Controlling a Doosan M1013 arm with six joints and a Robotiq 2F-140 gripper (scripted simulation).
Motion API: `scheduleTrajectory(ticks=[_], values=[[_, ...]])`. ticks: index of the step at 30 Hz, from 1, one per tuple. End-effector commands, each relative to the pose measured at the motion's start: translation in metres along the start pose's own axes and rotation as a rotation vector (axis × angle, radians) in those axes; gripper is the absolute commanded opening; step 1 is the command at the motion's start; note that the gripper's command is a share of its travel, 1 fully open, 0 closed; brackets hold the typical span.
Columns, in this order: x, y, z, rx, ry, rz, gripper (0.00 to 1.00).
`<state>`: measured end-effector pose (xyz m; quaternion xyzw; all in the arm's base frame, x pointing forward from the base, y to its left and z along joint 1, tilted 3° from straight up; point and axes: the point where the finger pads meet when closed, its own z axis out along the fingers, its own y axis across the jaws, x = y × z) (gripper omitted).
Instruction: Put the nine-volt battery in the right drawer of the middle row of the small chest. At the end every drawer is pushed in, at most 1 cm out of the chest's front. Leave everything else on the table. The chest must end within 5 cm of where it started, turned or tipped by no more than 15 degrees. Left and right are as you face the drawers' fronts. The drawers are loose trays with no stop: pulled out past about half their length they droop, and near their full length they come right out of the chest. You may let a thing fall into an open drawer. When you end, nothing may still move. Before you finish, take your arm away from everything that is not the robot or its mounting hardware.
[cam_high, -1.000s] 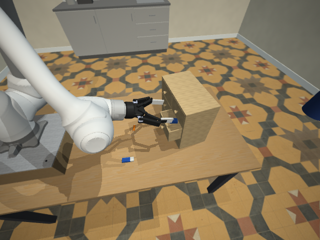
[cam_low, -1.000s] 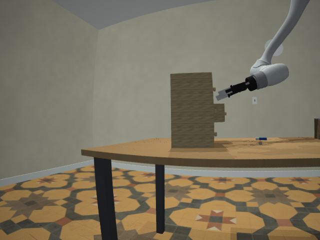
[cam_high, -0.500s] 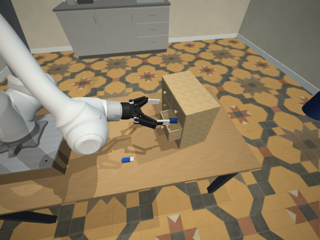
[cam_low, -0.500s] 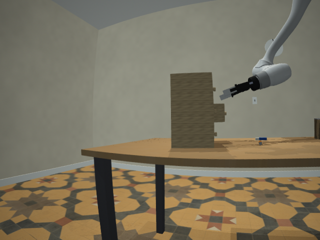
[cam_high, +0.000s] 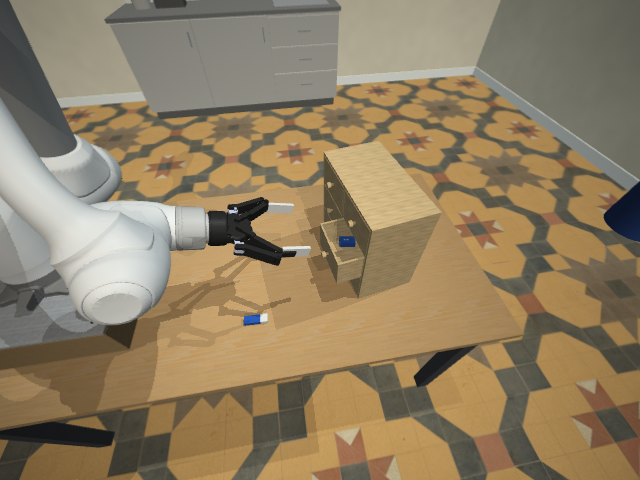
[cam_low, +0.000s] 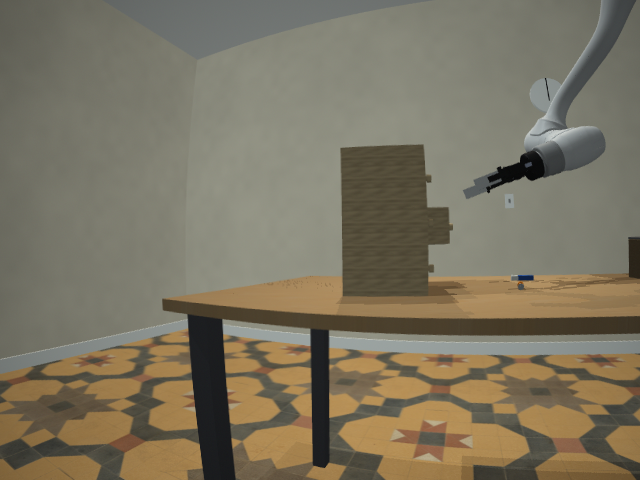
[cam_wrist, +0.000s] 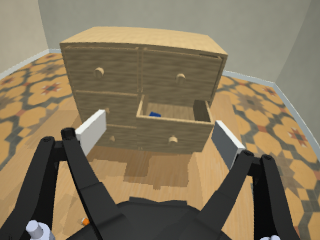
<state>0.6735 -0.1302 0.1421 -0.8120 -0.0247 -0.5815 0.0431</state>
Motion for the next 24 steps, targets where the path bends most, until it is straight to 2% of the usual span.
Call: scheduleTrajectory(ticks=[1, 7, 9, 17, 24], values=[[-0.005, 0.0, -0.018, 0.0, 0.0, 0.0, 1.0], [-0.014, 0.0, -0.048, 0.0, 0.0, 0.0, 1.0], [-0.014, 0.0, -0.048, 0.0, 0.0, 0.0, 1.0], [-0.022, 0.0, -0.074, 0.0, 0.0, 0.0, 1.0], [-0.025, 0.0, -0.083, 0.0, 0.0, 0.0, 1.0]])
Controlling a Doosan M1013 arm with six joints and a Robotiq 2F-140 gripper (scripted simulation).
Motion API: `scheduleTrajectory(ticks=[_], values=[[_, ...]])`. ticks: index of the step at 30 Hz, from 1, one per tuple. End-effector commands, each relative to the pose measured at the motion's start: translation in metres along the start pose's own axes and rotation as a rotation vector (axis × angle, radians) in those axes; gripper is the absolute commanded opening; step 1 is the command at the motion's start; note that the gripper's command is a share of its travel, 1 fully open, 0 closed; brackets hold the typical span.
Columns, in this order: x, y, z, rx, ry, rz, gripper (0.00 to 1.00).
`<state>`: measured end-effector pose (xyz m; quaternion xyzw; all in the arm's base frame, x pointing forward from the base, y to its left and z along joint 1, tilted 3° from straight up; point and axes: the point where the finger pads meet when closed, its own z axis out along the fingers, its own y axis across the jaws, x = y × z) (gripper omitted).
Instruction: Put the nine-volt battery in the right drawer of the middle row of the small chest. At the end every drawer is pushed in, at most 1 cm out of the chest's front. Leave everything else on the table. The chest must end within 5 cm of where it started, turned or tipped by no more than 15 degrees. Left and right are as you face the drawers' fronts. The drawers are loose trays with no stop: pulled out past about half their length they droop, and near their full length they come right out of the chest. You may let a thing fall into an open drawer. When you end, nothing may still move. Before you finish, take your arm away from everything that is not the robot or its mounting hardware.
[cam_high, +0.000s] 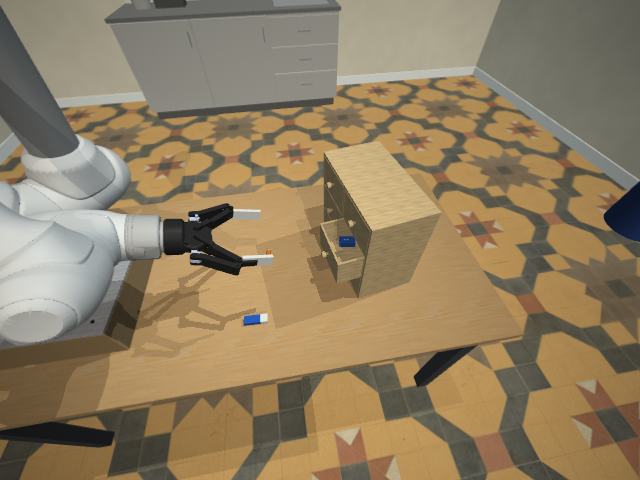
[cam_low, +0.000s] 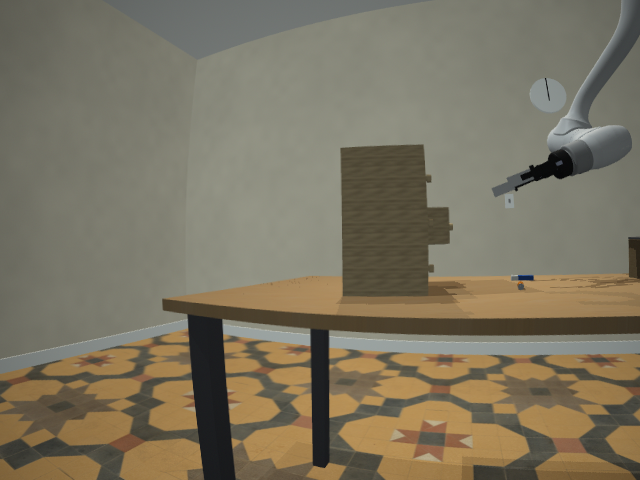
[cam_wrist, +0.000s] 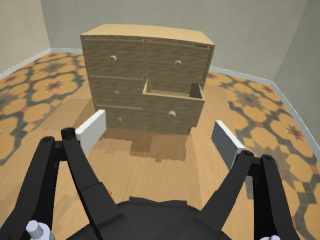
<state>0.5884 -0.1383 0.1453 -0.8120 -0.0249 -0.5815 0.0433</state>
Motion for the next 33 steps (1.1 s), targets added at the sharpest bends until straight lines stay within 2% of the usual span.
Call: scheduleTrajectory(ticks=[1, 20, 26, 33], values=[[-0.0002, 0.0001, -0.0012, 0.0, 0.0, 0.0, 1.0], [0.0002, -0.0002, -0.0022, 0.001, -0.024, 0.0, 1.0], [0.0019, -0.0002, -0.0028, 0.001, -0.08, 0.0, 1.0], [0.0052, -0.0002, -0.0041, 0.001, -0.187, 0.0, 1.0]])
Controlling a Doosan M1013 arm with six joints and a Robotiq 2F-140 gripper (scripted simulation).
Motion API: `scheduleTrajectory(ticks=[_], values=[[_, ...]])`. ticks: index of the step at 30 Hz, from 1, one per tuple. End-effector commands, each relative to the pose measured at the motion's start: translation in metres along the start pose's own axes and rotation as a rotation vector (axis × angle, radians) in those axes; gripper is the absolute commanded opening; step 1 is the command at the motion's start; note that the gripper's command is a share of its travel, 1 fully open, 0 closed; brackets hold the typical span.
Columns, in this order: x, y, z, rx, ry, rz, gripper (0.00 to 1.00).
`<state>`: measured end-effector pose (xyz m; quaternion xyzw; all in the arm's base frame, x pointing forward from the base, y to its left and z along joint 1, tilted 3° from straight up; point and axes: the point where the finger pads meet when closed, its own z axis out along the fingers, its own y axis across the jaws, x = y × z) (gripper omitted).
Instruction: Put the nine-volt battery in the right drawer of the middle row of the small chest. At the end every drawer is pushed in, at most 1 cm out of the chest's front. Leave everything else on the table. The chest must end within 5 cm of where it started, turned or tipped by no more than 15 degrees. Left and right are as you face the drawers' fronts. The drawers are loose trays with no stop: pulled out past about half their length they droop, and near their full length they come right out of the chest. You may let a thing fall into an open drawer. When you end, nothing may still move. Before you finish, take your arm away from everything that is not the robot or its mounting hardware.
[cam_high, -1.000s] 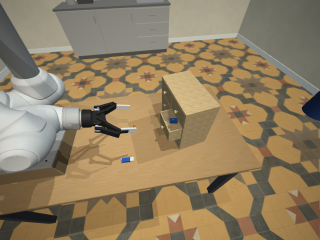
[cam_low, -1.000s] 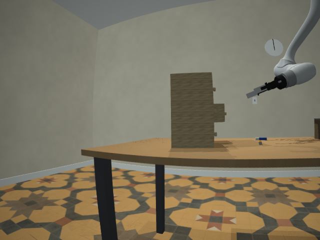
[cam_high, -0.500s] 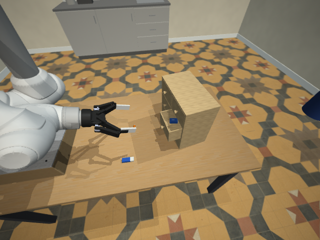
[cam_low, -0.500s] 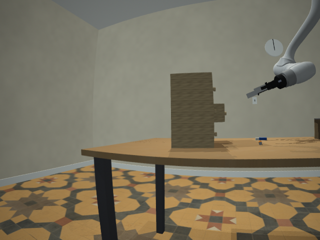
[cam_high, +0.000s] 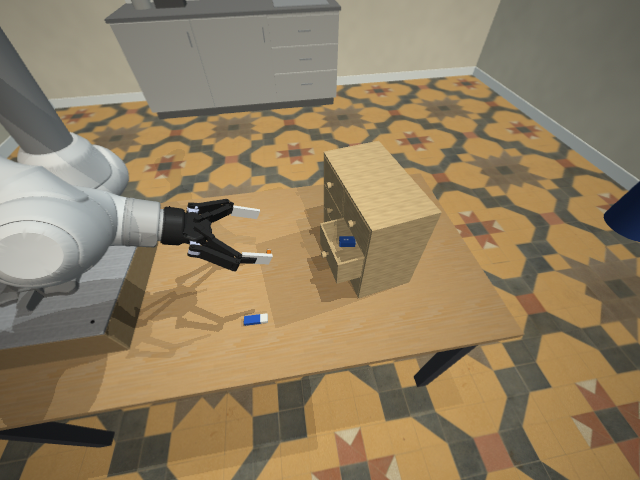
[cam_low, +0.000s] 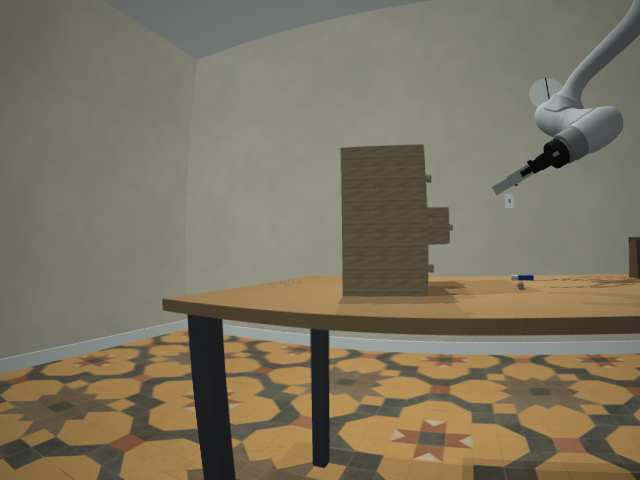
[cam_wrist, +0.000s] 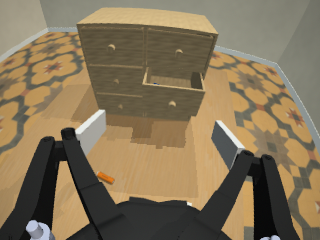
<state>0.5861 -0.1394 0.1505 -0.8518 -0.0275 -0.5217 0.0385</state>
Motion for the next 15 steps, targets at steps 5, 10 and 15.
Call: scheduleTrajectory(ticks=[5, 10, 15], values=[[0.0023, -0.0008, -0.001, 0.006, -0.092, 0.002, 1.0], [0.0046, -0.0011, -0.0022, 0.007, -0.173, 0.002, 1.0], [0.007, -0.0007, -0.0035, 0.006, -0.251, 0.002, 1.0]])
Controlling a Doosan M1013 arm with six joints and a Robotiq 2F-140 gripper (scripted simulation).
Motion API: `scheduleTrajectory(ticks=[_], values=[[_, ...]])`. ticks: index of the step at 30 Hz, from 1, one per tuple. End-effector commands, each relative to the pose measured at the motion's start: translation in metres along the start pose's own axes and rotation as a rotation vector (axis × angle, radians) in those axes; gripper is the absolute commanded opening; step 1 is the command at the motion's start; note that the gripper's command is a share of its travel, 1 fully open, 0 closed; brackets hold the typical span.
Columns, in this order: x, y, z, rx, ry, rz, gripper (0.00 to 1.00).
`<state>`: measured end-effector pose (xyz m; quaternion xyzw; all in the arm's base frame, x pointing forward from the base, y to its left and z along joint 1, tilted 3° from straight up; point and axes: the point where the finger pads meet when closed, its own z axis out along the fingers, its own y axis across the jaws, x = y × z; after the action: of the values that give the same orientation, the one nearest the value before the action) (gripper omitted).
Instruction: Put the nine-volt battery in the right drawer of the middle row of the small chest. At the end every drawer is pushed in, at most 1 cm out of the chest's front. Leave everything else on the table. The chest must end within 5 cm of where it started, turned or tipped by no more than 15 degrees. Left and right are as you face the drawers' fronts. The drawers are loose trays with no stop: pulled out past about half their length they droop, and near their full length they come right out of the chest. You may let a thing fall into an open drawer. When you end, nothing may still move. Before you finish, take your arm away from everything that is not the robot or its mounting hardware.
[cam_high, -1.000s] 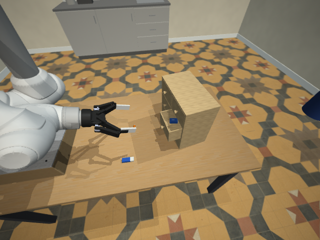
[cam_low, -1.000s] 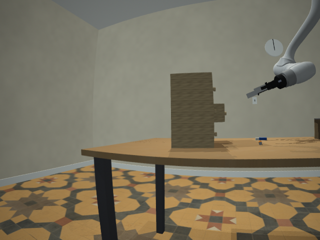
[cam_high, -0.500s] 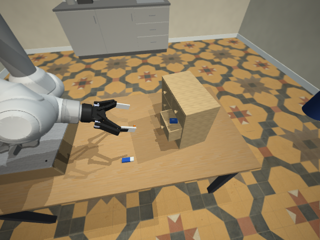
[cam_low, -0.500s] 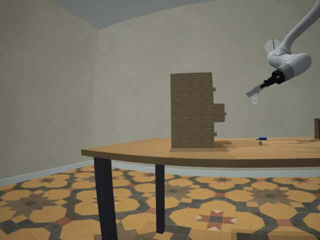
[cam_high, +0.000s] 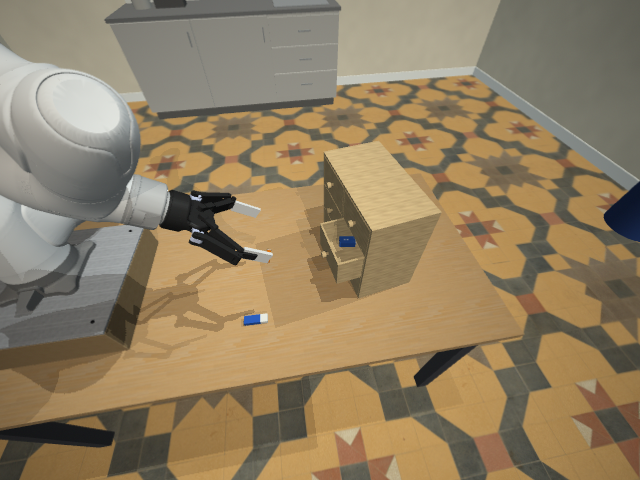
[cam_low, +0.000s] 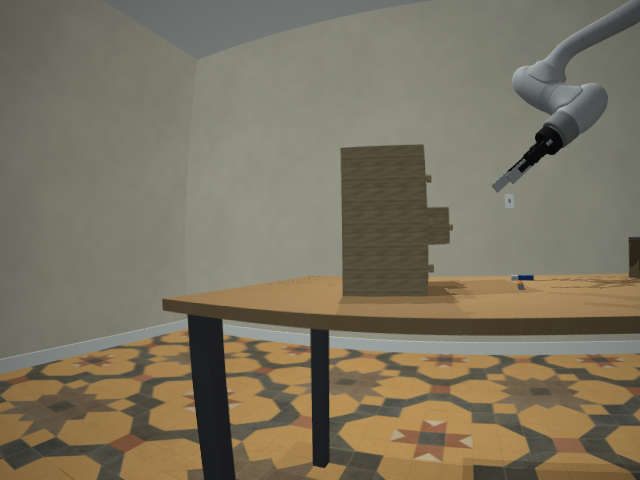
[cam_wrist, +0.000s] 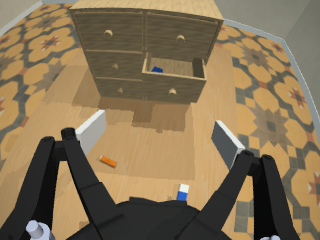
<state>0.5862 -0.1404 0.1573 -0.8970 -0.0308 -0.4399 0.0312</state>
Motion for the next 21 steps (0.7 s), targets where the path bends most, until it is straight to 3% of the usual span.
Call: scheduleTrajectory(ticks=[1, 5, 21], values=[[0.0011, -0.0017, -0.0008, 0.016, -0.078, 0.005, 1.0], [0.002, -0.0013, -0.0016, 0.014, -0.108, 0.004, 1.0], [0.0084, -0.0013, -0.0067, 0.015, -0.36, 0.002, 1.0]])
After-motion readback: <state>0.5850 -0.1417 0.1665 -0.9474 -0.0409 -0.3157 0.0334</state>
